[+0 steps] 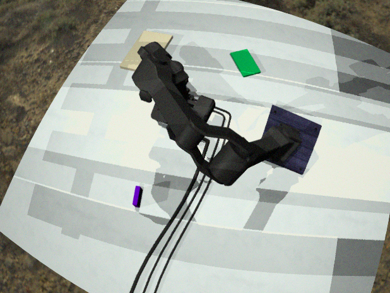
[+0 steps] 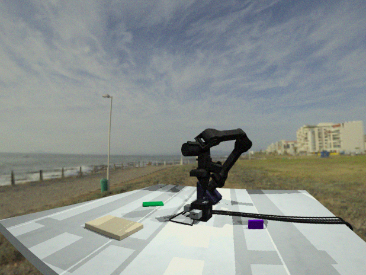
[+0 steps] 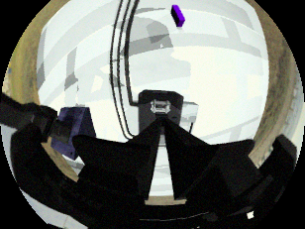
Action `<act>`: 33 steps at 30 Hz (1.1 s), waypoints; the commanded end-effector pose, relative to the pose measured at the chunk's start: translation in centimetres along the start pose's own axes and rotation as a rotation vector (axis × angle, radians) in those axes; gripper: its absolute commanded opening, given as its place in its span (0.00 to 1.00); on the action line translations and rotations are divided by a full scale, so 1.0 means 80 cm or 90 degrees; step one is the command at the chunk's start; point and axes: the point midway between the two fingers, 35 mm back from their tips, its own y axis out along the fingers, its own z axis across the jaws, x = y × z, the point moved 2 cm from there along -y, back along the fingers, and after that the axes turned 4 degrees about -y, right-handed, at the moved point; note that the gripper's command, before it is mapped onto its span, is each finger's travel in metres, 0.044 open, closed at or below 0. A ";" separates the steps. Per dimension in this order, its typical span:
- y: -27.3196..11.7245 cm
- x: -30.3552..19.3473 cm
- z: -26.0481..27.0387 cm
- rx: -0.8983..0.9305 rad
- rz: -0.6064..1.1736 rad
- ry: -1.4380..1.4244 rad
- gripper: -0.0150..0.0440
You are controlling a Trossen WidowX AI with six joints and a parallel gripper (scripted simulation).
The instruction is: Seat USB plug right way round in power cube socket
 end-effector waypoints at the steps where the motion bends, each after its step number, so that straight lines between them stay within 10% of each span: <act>1: 0.002 -0.001 0.000 0.000 -0.006 -0.001 0.25; 33: 0.007 0.000 0.000 -0.001 -0.024 0.000 0.25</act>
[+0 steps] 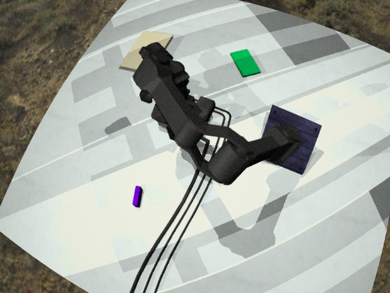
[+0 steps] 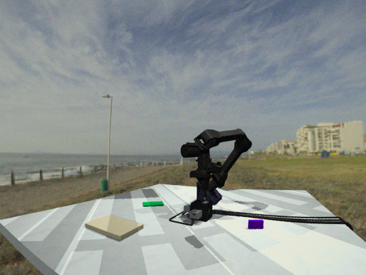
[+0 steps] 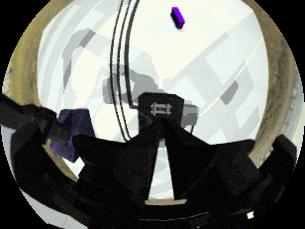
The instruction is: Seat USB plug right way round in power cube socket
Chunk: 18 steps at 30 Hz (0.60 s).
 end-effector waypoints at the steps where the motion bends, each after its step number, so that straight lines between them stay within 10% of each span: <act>1: 0.002 -0.001 -0.001 -0.001 -0.006 -0.001 0.25; 18: 0.004 0.000 -0.001 -0.001 -0.015 -0.001 0.25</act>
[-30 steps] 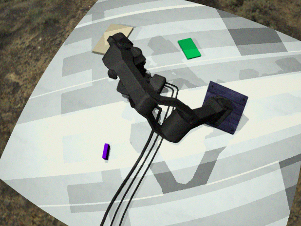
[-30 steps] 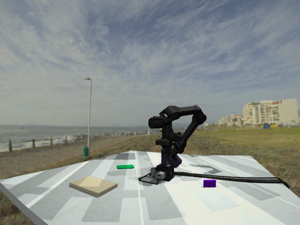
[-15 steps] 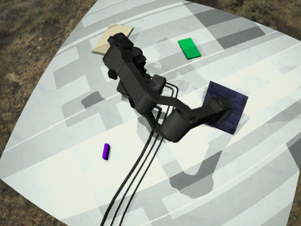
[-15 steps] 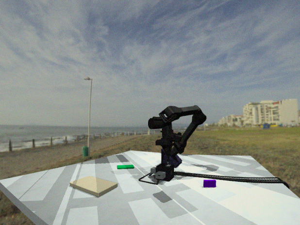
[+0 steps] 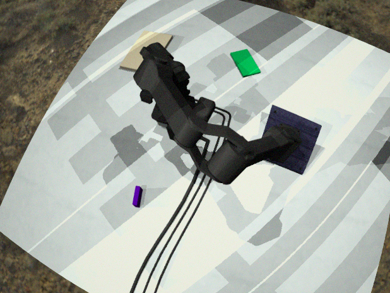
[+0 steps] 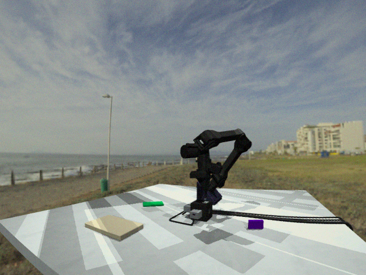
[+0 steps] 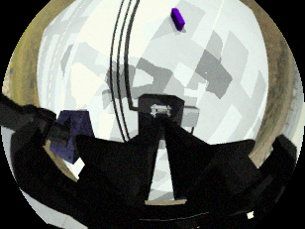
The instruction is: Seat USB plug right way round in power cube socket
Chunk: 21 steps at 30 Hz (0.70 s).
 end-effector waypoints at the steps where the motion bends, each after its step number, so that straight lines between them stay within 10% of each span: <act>1: 0.002 -0.001 -0.001 -0.001 -0.006 -0.001 0.25; 21: 0.005 -0.001 -0.001 -0.001 -0.014 -0.001 0.25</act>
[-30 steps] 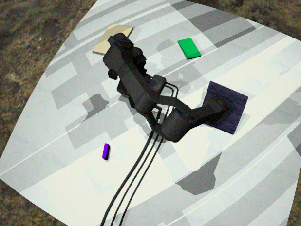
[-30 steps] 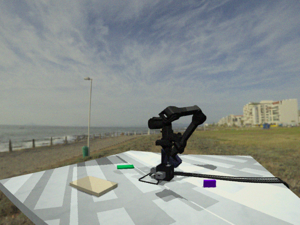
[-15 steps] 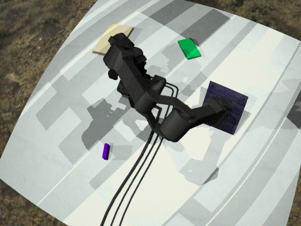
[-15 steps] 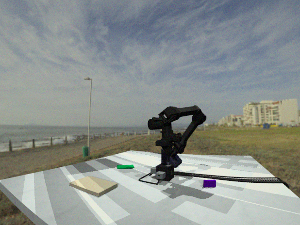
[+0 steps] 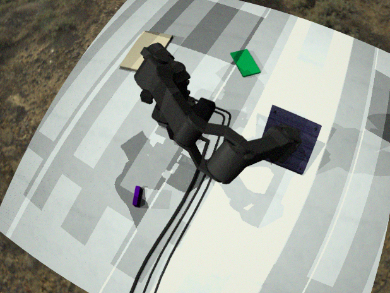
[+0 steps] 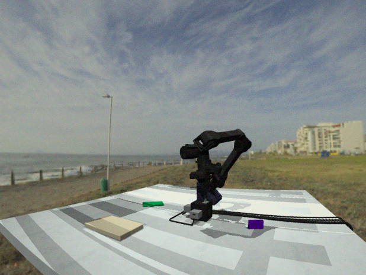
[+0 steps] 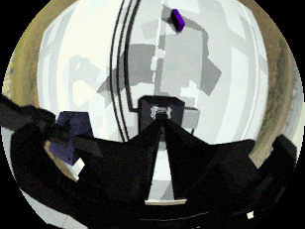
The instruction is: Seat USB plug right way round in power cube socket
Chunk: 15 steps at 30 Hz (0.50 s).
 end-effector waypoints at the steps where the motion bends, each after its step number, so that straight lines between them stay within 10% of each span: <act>1: 0.002 -0.001 -0.001 -0.001 -0.003 -0.001 0.25; 15: 0.004 -0.001 -0.001 -0.001 -0.003 -0.001 0.25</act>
